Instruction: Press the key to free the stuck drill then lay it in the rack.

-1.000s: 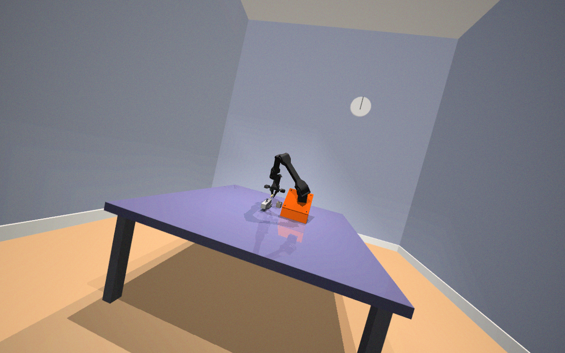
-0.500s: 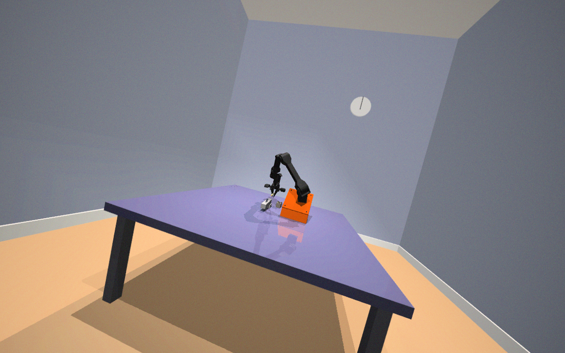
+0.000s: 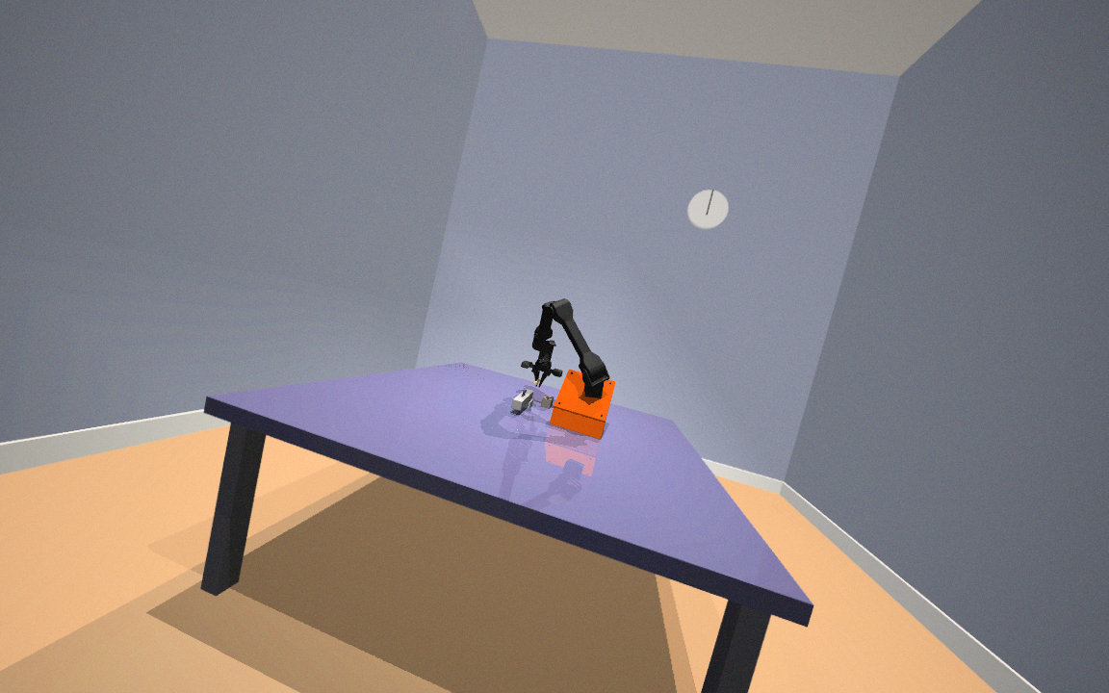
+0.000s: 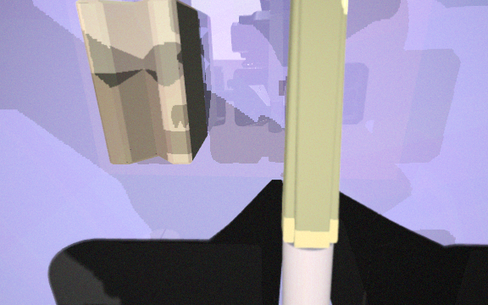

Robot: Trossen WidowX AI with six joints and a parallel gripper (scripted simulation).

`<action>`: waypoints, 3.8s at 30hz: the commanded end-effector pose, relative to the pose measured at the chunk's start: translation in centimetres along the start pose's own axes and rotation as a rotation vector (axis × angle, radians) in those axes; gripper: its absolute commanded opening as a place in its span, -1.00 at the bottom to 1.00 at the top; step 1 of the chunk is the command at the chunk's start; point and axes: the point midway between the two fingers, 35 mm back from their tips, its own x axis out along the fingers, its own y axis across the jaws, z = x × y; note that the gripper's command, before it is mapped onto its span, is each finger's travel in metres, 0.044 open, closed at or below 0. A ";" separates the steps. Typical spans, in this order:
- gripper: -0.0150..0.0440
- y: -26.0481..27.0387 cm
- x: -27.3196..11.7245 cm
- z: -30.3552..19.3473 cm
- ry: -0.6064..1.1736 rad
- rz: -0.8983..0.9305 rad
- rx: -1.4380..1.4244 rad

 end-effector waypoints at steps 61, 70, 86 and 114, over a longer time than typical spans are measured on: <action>-0.49 6.6 3.9 -1.4 0.001 0.003 0.002; -0.49 6.6 5.0 -1.4 0.000 0.003 0.001; 0.40 6.6 5.2 -1.5 0.002 0.003 -0.002; 1.00 6.6 -2.9 -1.6 0.004 0.004 0.002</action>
